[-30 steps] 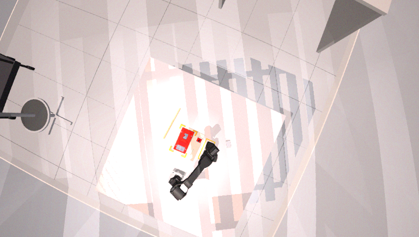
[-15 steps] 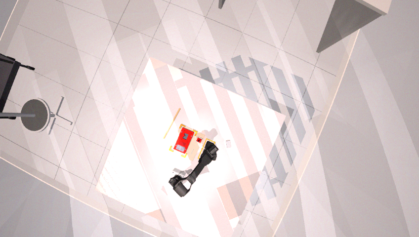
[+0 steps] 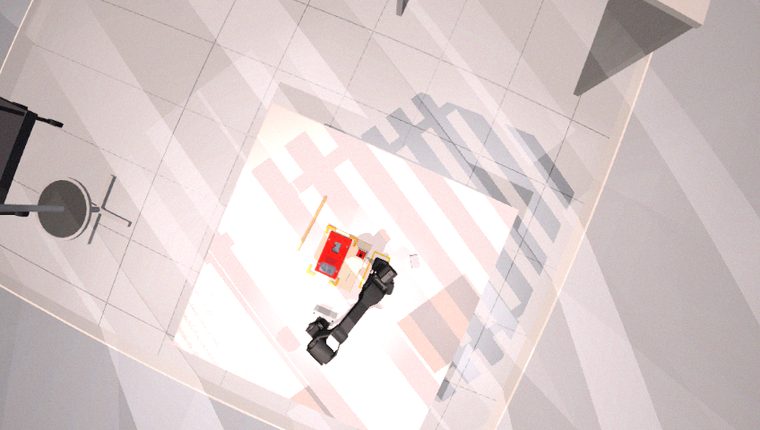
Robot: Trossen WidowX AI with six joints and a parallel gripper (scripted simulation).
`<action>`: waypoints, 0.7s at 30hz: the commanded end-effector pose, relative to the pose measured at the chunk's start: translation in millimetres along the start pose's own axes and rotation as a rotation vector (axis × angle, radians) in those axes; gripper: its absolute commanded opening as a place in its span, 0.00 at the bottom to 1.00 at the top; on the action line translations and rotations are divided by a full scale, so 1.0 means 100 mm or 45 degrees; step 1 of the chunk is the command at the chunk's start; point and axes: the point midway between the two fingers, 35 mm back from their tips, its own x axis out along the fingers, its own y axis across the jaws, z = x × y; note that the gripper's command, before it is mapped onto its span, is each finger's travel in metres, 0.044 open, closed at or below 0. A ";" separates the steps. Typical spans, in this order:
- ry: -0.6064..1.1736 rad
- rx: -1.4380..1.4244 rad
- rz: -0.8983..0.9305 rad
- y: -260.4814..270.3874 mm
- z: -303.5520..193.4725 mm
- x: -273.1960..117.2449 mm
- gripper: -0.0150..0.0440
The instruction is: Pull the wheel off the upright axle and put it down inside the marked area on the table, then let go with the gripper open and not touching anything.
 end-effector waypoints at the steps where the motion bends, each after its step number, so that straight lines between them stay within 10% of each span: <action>1: -0.002 -0.004 -0.003 -0.01 0.00 -0.10 0.76; 7: -0.002 -0.002 0.001 -0.26 -0.12 -0.26 1.00; 21: 0.001 -0.004 -0.011 -0.82 -0.36 -0.55 1.00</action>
